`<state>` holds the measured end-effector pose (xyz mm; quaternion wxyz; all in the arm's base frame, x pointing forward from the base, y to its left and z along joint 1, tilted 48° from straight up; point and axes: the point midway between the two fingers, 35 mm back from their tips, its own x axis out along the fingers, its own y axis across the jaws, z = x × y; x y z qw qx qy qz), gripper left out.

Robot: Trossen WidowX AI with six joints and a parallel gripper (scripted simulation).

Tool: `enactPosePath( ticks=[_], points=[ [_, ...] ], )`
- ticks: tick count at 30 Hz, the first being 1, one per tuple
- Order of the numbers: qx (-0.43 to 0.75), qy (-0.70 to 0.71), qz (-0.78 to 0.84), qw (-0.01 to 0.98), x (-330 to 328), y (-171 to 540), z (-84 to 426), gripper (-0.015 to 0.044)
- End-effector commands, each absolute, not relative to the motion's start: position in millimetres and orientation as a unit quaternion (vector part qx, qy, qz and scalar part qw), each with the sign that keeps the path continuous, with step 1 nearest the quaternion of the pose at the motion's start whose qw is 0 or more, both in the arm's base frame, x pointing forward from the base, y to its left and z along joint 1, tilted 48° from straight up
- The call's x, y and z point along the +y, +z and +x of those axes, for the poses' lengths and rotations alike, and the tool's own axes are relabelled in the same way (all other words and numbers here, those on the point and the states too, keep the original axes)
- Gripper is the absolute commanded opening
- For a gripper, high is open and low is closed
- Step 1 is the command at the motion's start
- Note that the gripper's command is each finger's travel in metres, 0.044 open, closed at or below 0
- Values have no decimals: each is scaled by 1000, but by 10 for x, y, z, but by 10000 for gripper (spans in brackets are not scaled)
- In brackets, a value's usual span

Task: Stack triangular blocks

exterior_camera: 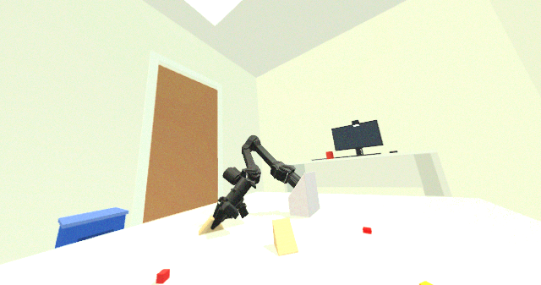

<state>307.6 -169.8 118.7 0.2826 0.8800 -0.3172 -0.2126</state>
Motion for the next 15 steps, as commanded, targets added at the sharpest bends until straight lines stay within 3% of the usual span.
enactPosePath(
  ticks=[1,9,15],
  points=[
    [-317,-213,880,283,-1698,1187,3076,197],
    [-317,-213,880,282,-1624,1250,3096,6],
    [-316,-215,881,280,-1415,1430,3115,0]
  ],
)
